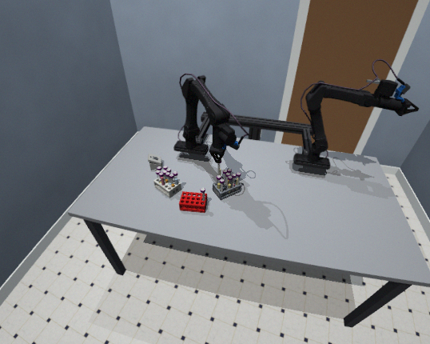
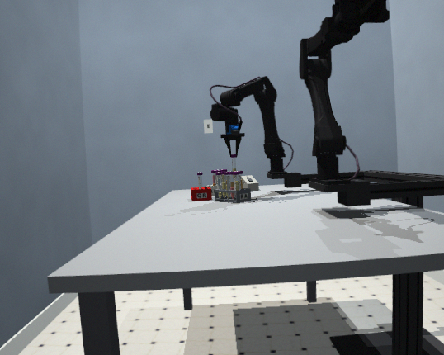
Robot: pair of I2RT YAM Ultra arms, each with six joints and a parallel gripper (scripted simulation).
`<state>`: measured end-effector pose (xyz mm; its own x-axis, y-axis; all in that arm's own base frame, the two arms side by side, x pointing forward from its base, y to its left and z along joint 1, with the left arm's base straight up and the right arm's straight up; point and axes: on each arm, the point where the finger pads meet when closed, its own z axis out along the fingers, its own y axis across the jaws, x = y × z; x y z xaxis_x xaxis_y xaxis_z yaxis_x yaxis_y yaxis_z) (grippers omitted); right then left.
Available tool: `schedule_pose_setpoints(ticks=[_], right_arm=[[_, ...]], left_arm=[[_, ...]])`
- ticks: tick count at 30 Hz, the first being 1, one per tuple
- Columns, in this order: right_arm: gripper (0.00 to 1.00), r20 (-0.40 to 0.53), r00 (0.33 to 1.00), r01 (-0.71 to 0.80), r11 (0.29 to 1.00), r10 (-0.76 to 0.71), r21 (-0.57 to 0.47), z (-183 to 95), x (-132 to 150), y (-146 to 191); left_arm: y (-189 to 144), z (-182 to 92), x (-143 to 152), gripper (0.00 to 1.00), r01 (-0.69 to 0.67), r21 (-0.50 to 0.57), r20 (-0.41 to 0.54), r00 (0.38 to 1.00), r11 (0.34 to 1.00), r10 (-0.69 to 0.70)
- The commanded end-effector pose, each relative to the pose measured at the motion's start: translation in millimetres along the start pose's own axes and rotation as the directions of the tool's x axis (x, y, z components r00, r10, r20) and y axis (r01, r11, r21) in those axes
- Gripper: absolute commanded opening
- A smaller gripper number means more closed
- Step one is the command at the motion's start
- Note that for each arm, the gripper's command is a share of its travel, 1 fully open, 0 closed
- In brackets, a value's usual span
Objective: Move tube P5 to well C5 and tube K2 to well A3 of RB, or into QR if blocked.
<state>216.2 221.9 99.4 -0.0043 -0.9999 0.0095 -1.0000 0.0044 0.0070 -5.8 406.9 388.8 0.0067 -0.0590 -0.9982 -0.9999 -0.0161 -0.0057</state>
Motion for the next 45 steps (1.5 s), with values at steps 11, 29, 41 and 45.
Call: schedule_pose_setpoints(ticks=[11,29,41,45], right_arm=[[0.00,0.015,1.000,-0.007,1.000,0.006,0.013,-7.8,-13.3,-14.4],[0.00,0.015,1.000,-0.007,1.000,0.006,0.013,-8.9,-13.2,-14.4],[0.00,0.011,1.000,-0.009,1.000,0.009,0.005,-10.0,-12.5,-19.8],[0.00,0.019,1.000,-0.008,1.000,0.008,0.013,-14.2,-12.7,-20.5]], left_arm=[[1.6,-10.7,-26.5,0.00,-0.006,0.000,0.059,0.998,1.000,0.006],[1.6,-10.7,-26.5,0.00,-0.006,0.000,0.059,0.998,1.000,0.006],[1.6,-10.7,-26.5,0.00,-0.006,0.000,0.059,0.998,1.000,0.006],[1.6,-10.7,-26.5,0.00,-0.006,0.000,0.059,0.998,1.000,0.006]])
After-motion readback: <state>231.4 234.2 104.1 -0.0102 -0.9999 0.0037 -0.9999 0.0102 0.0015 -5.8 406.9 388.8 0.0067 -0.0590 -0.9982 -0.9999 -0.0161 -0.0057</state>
